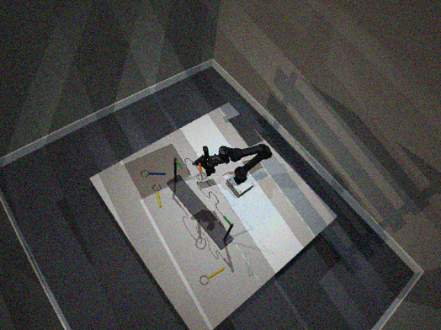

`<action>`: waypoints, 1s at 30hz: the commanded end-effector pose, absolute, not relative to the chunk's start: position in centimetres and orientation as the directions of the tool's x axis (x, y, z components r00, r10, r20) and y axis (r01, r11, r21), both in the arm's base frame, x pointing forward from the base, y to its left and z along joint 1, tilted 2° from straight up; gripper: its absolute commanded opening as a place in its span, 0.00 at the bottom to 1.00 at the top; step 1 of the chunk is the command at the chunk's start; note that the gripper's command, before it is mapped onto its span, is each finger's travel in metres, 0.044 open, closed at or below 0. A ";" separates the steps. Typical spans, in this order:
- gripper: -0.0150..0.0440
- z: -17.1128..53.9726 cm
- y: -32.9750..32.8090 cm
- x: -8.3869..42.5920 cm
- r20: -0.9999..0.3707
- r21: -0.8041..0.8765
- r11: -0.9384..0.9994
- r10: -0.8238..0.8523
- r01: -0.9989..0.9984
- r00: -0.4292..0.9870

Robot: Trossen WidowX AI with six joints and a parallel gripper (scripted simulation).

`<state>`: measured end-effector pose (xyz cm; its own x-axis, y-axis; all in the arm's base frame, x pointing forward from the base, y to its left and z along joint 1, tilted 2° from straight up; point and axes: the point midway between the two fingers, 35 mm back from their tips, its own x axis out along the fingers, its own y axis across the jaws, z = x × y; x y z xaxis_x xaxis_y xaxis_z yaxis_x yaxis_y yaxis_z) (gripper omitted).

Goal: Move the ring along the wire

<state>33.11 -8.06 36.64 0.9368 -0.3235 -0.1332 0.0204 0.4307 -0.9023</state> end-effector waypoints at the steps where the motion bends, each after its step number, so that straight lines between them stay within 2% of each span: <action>1: 0.00 36.7 -8.2 33.1 -0.112 -0.922 0.386 -0.332 0.027 0.937; 30: 0.00 37.9 -8.5 33.2 0.070 -0.995 0.041 -0.334 0.088 0.940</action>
